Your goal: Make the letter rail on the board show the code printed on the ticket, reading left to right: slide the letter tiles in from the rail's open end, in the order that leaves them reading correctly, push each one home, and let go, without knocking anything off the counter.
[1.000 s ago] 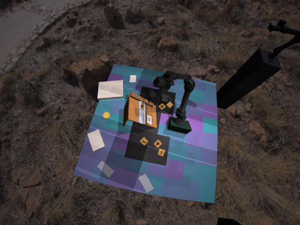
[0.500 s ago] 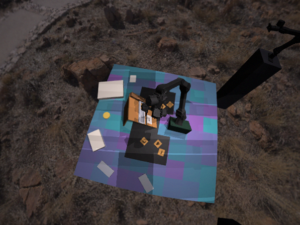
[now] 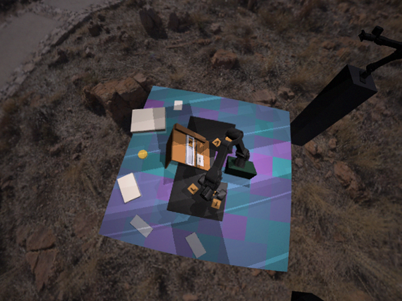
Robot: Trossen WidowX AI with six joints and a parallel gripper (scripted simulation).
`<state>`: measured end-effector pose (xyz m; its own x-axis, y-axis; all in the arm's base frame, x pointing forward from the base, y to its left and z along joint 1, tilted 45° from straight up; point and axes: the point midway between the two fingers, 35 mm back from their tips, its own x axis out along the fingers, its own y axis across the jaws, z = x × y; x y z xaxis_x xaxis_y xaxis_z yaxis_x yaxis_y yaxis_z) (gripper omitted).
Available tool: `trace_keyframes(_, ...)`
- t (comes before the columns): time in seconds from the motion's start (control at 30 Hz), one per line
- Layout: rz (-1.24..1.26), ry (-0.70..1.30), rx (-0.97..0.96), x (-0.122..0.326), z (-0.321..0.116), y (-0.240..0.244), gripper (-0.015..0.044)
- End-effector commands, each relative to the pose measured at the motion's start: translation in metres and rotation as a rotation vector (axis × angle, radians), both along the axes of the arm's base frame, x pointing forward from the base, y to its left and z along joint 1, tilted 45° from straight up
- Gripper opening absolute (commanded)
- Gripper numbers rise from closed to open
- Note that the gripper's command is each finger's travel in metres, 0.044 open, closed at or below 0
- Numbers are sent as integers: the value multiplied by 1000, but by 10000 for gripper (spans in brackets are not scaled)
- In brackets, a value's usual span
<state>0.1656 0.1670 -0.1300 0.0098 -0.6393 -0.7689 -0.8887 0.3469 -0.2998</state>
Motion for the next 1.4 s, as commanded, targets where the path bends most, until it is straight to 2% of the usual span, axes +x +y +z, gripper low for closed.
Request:
trace_keyframes(0.0,-87,-47,-70,-22,-24,-23,340)
trace_keyframes(1.37,-87,-49,-72,-16,-61,-58,340)
